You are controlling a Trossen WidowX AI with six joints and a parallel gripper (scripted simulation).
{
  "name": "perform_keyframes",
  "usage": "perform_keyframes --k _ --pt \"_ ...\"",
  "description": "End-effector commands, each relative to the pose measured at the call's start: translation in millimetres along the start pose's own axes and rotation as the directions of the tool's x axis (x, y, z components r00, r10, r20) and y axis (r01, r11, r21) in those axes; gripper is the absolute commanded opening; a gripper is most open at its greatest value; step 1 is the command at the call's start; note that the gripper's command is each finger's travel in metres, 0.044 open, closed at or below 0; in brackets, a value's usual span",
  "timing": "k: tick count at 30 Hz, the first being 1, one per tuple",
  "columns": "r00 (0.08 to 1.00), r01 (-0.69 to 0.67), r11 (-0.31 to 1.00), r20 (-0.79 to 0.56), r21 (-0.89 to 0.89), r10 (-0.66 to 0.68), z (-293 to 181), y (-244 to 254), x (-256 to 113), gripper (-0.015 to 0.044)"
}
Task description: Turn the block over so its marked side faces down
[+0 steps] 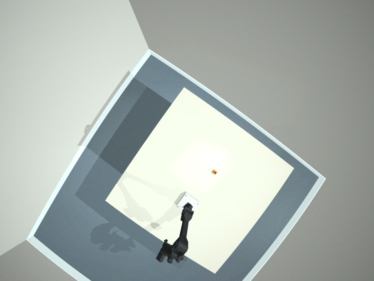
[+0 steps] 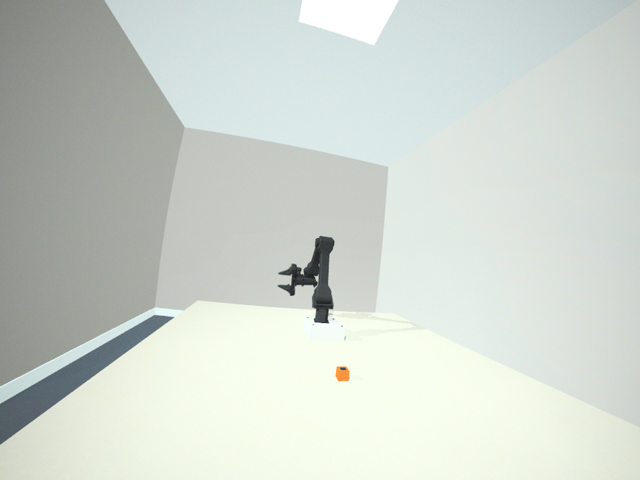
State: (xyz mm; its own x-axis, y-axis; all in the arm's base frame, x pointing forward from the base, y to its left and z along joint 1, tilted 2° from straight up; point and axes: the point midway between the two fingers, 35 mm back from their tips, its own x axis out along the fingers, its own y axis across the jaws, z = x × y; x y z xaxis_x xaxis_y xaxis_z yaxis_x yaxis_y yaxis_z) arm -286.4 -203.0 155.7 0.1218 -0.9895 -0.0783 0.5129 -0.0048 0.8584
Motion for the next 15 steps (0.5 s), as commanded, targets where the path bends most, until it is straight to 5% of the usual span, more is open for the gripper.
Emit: perform_keyframes --k 1,15 --pt "1.000 0.002 1.000 -0.004 0.003 -0.002 0 0 2 0.0426" --pt "0.857 0.039 0.999 -0.514 -0.013 -0.040 -111 50 166 0.0440"
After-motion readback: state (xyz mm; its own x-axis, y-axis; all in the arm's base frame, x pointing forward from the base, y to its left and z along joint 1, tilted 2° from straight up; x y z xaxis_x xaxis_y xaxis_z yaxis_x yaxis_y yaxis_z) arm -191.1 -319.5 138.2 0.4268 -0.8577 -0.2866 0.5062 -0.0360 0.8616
